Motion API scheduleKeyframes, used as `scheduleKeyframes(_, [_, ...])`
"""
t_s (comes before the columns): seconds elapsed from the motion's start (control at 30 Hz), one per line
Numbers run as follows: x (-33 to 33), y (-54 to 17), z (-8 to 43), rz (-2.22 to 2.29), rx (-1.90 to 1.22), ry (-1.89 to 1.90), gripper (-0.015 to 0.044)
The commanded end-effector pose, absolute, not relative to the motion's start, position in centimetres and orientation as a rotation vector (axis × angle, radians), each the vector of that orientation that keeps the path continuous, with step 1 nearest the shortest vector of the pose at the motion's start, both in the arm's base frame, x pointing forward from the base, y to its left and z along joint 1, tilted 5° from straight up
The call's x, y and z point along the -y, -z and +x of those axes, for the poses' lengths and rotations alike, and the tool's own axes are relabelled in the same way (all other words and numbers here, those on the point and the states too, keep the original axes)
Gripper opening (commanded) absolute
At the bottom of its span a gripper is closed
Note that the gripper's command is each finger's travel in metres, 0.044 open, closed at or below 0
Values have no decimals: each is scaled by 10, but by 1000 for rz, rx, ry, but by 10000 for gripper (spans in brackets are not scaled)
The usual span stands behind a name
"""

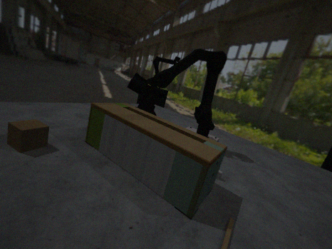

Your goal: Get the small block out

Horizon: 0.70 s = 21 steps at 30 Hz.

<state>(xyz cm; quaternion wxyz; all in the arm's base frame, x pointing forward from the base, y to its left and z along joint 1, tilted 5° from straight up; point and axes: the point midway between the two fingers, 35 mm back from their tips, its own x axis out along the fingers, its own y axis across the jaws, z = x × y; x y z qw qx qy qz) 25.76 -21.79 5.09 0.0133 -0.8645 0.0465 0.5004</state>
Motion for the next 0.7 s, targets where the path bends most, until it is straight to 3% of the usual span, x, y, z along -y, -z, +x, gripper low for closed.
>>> scheduleKeyframes(0.0, [219,-52,258,-2691,-153,-1558,55])
scheduleKeyframes(0.07, [219,-61,257,-2691,-152,-1558,3])
scheduleKeyframes(0.67, [204,-133,244,-2642,-268,-1530,0])
